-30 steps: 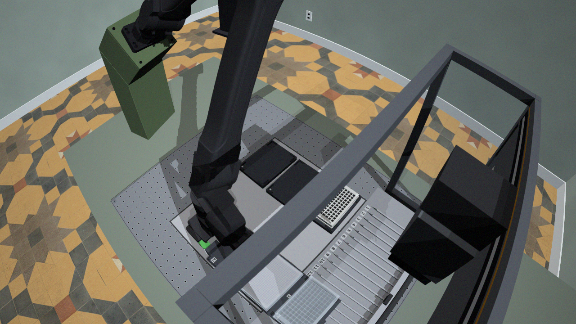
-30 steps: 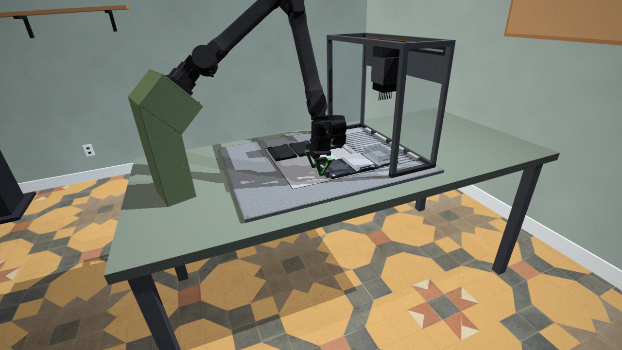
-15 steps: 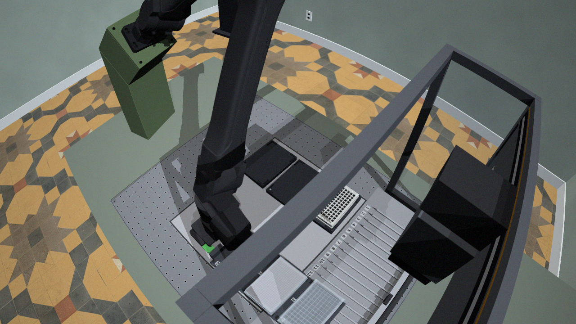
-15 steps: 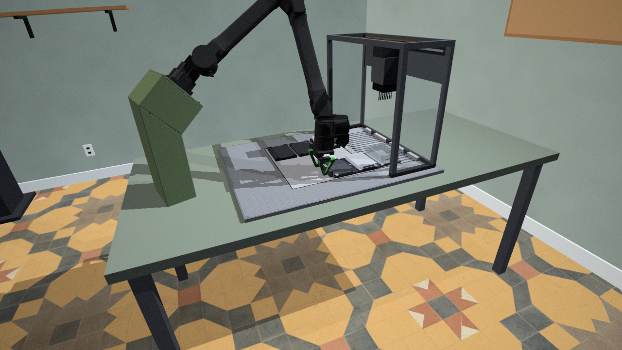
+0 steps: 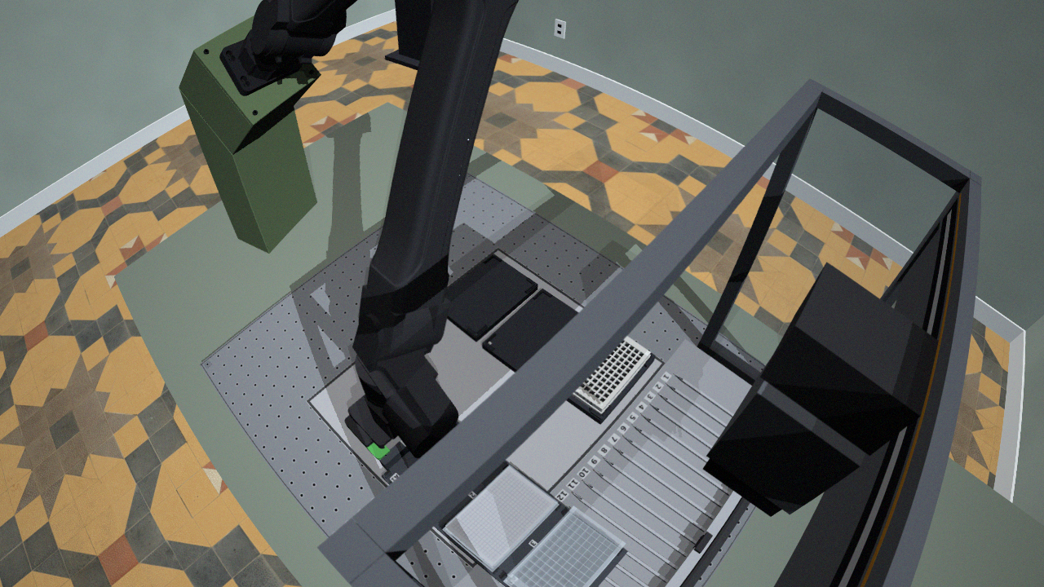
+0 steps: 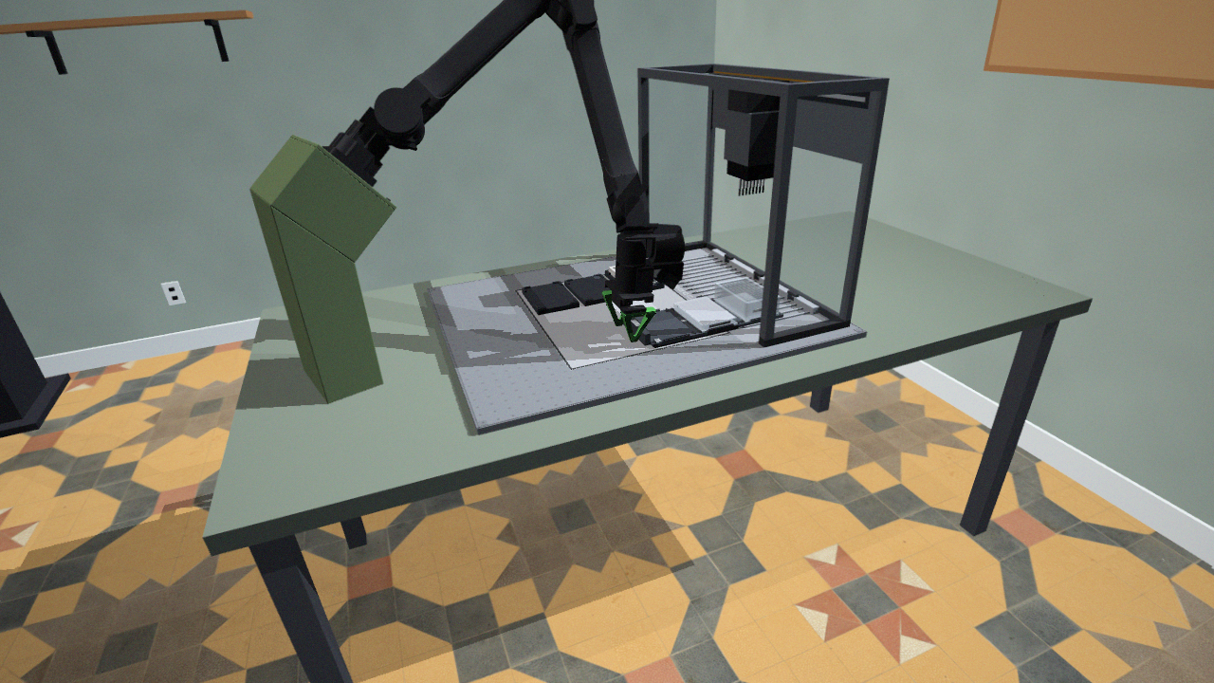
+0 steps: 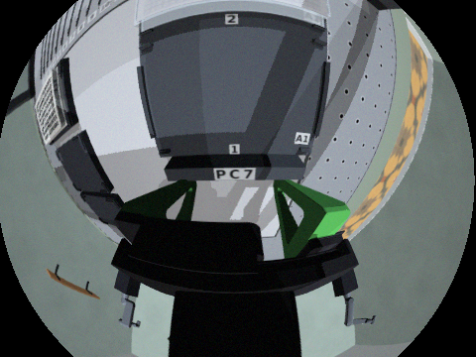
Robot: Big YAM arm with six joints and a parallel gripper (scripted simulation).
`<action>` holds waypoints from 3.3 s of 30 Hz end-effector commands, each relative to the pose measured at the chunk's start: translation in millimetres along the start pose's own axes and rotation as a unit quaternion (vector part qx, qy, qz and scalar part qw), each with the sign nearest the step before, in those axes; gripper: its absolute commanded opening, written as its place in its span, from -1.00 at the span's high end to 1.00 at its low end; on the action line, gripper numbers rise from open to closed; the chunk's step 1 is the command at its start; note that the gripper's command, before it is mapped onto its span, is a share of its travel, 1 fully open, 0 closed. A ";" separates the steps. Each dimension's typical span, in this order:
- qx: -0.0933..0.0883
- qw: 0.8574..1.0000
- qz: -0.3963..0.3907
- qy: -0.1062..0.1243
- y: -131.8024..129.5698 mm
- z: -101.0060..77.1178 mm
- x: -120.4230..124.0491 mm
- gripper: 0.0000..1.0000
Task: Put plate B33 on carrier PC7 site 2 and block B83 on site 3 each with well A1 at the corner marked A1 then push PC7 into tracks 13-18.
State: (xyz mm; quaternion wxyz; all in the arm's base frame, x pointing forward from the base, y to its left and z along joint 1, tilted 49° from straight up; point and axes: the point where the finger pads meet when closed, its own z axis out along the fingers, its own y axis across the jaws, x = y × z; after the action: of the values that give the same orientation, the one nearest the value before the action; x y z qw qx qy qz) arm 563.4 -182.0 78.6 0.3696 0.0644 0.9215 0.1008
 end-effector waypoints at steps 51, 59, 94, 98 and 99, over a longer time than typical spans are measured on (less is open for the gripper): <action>0.001 0.999 -0.013 -0.049 8.5 -6.8 -109.9 -0.60; 0.002 0.998 -0.015 -0.053 8.6 -8.5 -120.4 -0.60; 0.006 0.999 0.001 -0.043 -3.0 -3.7 -61.6 -0.60; 0.009 0.998 -0.006 -0.058 -1.3 -17.6 -69.2 -0.60; 0.009 0.998 -0.007 -0.059 -2.0 -18.7 -68.3 -0.60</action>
State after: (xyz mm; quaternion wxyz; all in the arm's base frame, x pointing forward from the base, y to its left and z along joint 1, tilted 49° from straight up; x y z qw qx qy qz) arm 604.2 -190.9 122.7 0.4077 0.0619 0.9062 0.0932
